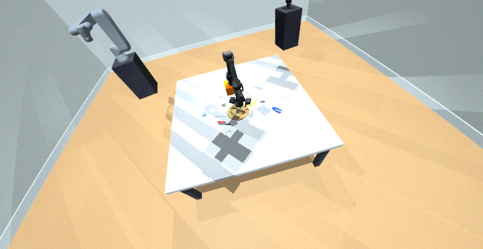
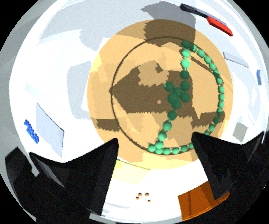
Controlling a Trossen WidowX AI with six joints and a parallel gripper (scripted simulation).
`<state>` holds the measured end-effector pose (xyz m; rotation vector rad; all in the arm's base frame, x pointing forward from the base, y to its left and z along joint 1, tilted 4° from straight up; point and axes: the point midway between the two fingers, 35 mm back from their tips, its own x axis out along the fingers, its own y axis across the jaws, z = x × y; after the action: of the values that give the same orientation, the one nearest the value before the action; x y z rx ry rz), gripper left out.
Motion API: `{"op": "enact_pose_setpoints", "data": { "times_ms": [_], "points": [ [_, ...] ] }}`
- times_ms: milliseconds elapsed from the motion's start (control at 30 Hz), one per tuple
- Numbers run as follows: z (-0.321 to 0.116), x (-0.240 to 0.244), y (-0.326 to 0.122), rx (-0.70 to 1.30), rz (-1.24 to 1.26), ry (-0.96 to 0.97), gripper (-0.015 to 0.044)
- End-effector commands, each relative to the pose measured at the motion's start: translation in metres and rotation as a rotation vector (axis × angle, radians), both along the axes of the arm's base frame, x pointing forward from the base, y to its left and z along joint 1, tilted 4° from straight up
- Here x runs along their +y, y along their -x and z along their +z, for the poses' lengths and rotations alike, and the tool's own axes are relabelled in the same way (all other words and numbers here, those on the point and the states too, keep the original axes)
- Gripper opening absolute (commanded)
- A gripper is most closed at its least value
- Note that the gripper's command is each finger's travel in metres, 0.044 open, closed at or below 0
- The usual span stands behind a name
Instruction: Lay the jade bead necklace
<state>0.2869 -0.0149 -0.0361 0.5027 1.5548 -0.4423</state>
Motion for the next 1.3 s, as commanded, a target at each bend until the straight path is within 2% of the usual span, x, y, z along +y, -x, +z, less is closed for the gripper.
{"op": "enact_pose_setpoints", "data": {
  "times_ms": [0,133,167,333,1267],
  "points": [
    [0.005,-0.021,-0.018,0.002,-0.067,0.005,0.023],
    [0.013,-0.048,-0.035,0.003,-0.139,0.008,0.0125],
    [0.015,-0.055,-0.039,0.004,-0.157,0.009,0.012],
    [0.021,-0.08,-0.05,0.006,-0.219,0.012,0.012],
    [-0.013,-0.079,-0.05,0.003,-0.218,0.012,0.012]
  ]
}}
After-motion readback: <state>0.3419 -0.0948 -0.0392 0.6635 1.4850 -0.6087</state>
